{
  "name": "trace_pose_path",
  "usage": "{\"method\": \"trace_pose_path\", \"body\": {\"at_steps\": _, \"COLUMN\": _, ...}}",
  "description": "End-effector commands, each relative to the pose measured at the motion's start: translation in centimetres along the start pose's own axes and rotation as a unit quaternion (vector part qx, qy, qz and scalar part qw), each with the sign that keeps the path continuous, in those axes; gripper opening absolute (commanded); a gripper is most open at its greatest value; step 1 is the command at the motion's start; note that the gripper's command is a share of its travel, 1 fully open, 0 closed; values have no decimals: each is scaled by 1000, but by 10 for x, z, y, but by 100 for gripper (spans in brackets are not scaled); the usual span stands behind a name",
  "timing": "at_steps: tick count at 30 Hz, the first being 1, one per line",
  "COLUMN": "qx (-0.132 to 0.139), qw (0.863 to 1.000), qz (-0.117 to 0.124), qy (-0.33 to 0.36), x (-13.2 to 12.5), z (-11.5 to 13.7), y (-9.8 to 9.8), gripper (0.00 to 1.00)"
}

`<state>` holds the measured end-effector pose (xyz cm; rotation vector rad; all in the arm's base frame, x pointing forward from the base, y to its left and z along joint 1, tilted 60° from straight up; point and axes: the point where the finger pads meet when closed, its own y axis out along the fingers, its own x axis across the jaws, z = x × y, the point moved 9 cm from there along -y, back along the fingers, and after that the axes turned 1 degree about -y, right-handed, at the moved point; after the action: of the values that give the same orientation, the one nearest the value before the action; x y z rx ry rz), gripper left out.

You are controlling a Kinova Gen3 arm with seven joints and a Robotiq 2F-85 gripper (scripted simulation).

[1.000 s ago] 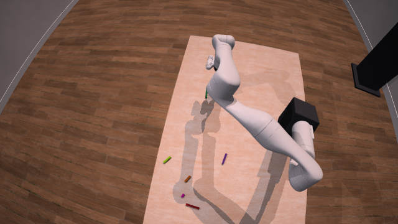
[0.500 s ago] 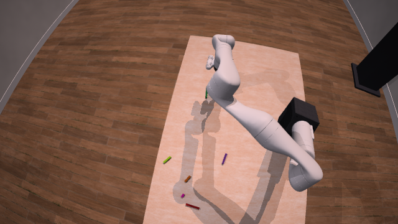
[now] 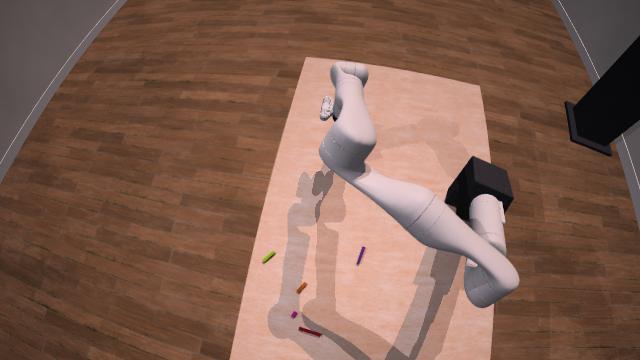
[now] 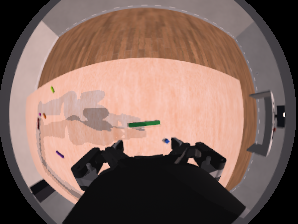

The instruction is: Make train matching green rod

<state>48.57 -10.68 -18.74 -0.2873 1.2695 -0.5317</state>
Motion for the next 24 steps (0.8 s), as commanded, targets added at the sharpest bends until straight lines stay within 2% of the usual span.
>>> {"method": "trace_pose_path", "body": {"at_steps": 1, "qx": 12, "qw": 1000, "qz": -7, "qy": -19, "x": -20, "z": 25, "y": -6, "gripper": 100}}
{"method": "trace_pose_path", "body": {"at_steps": 15, "qx": 40, "qw": 995, "qz": -2, "qy": -89, "x": -128, "z": 93, "y": -10, "gripper": 100}}
{"method": "trace_pose_path", "body": {"at_steps": 17, "qx": 40, "qw": 995, "qz": -2, "qy": -89, "x": -128, "z": 93, "y": -10, "gripper": 100}}
{"method": "trace_pose_path", "body": {"at_steps": 18, "qx": 43, "qw": 994, "qz": -1, "qy": -101, "x": -148, "z": 101, "y": -10, "gripper": 100}}
{"method": "trace_pose_path", "body": {"at_steps": 24, "qx": 47, "qw": 990, "qz": 2, "qy": -134, "x": -199, "z": 116, "y": -9, "gripper": 100}}
